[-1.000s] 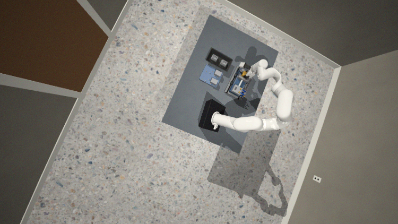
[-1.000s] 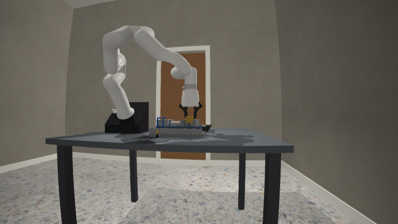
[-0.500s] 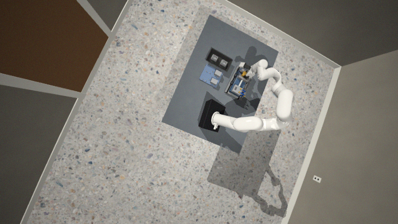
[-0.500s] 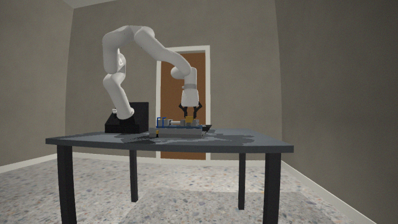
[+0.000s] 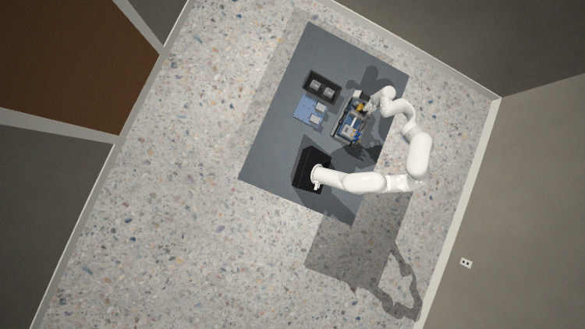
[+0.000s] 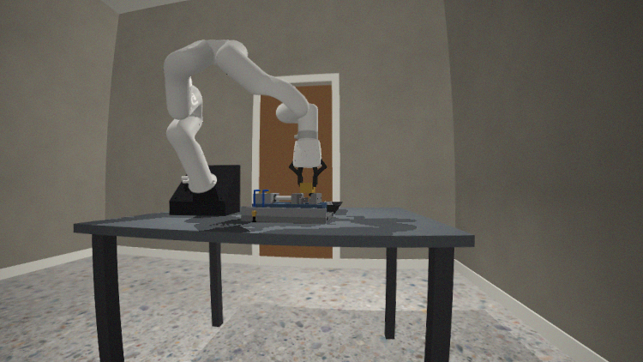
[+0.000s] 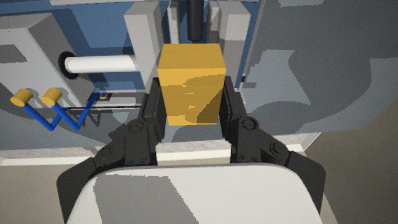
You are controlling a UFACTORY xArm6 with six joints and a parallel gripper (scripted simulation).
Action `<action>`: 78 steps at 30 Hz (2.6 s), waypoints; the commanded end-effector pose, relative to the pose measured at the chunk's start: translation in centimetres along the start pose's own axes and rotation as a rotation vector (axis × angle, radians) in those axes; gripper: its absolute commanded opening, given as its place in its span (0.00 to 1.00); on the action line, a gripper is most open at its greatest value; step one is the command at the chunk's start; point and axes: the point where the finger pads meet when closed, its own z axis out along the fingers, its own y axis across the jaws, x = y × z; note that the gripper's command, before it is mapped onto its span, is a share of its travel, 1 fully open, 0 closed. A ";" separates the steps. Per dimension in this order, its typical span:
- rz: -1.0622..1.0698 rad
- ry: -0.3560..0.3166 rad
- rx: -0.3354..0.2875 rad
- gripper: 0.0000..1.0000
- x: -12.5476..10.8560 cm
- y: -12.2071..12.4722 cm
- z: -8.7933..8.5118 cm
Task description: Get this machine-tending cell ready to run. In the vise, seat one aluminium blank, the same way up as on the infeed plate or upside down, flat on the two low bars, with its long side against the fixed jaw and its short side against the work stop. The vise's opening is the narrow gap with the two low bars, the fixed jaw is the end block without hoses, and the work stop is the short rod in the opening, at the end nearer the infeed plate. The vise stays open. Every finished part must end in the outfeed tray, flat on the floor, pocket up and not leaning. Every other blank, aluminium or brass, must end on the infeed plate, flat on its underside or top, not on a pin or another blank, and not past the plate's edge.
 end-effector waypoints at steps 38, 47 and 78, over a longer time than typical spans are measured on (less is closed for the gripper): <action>-0.008 0.025 -0.006 0.00 7.5 -1.3 -3.5; -0.019 0.040 -0.002 0.00 17.5 -5.4 -4.1; -0.020 0.001 -0.004 0.00 32.5 -18.2 -2.9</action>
